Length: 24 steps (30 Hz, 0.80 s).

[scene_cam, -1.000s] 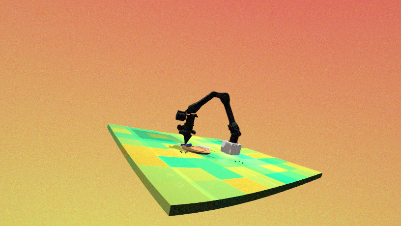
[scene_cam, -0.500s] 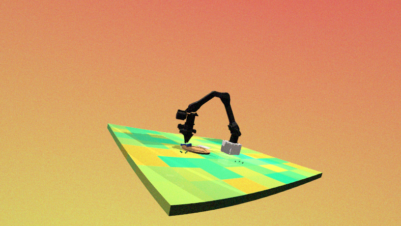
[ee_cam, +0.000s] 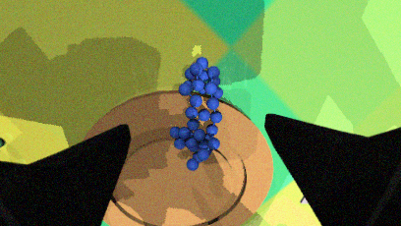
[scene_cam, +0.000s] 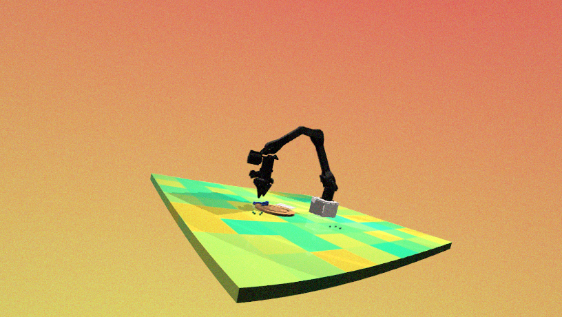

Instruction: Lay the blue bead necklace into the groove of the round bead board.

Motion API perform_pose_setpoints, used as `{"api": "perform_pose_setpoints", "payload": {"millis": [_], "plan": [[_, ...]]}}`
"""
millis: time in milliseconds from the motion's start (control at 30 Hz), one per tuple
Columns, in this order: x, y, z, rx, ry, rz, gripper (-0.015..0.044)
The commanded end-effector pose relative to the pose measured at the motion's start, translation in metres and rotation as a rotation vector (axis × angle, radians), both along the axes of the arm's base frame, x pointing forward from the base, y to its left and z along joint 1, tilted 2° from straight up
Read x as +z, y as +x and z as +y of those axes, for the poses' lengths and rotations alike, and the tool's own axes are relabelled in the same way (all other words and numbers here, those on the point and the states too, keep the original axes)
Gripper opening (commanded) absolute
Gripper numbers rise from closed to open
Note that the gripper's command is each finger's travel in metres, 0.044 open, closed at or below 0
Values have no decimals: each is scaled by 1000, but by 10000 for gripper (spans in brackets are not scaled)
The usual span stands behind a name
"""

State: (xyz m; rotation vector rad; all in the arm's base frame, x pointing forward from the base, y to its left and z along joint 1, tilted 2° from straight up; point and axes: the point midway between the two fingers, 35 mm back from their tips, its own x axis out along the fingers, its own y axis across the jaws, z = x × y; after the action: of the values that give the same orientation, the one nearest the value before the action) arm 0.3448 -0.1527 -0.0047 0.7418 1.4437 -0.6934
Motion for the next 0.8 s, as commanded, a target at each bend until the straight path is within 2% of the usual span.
{"api": "perform_pose_setpoints", "payload": {"millis": [0,100,433,600,767], "plan": [[6,1,3,312,-8,-10,310],[7,1,5,446,-11,-13,310],[7,1,5,446,-11,-13,310],[-9,1,5,447,-11,-13,310],[-1,3,4,438,-15,-20,310]]}}
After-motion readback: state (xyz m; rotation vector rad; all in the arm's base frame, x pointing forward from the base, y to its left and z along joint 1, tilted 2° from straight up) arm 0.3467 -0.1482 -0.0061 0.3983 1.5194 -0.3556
